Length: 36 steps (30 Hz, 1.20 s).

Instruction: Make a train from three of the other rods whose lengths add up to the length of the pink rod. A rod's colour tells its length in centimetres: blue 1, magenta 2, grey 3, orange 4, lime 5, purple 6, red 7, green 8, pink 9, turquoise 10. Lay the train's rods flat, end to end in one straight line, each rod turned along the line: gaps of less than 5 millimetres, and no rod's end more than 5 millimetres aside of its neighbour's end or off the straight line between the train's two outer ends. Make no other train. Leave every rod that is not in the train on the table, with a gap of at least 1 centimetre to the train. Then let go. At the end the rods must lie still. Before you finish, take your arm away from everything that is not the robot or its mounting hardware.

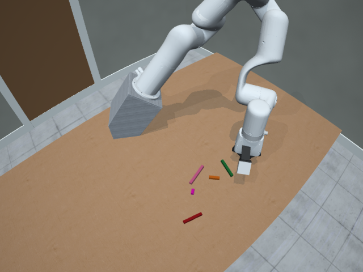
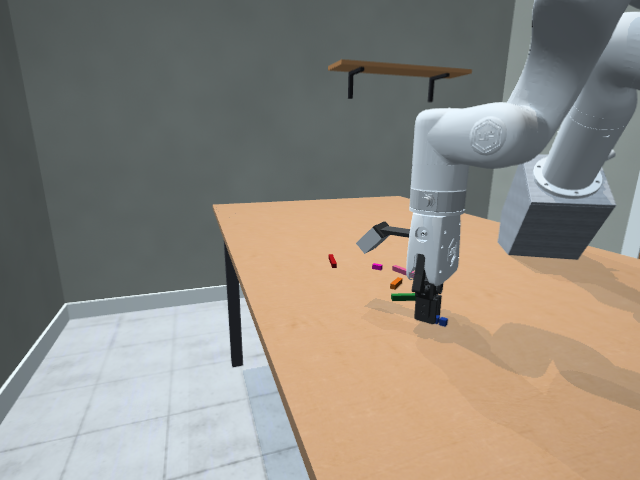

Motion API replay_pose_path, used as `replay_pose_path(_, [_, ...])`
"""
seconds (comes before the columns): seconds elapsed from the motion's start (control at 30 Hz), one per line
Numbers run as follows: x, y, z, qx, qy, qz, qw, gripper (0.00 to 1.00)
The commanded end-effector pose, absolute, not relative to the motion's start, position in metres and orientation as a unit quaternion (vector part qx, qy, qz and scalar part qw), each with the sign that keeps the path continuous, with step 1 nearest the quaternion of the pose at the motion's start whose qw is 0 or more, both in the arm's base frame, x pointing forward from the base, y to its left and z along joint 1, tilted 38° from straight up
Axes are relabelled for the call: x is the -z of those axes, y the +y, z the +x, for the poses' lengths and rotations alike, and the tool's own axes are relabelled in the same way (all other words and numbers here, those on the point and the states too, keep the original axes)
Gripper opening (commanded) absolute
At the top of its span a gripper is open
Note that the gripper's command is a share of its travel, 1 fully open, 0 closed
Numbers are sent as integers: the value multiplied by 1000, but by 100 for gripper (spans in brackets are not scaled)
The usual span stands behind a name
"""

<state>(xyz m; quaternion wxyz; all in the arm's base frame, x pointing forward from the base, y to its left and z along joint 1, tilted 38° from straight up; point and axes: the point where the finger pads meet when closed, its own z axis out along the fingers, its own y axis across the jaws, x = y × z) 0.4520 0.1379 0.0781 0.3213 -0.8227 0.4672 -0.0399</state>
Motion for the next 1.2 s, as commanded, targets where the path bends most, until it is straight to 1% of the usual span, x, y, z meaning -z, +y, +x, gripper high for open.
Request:
replay_pose_path(0.0, [-79,138,453,41,467,-822,322,4])
replay_pose_path(0.03, [-79,138,453,41,467,-822,322,8])
replay_pose_path(0.1, [-79,138,453,41,467,-822,322,8])
replay_pose_path(0.13, [-79,138,453,41,467,-822,322,12])
replay_pose_path(0.27, [-79,138,453,41,467,-822,322,12])
replay_pose_path(0.3, [-79,138,453,41,467,-822,322,16])
replay_pose_path(0.37, [-79,138,453,41,467,-822,322,16])
replay_pose_path(0.4, [-79,138,453,41,467,-822,322,20])
replay_pose_path(0.47, [-79,138,453,41,467,-822,322,20])
replay_pose_path(0.5, [-79,138,453,41,467,-822,322,24])
replay_pose_path(0.93, [-80,137,452,41,467,-822,322,24])
replay_pose_path(1.17, [-94,128,446,41,467,-822,322,24])
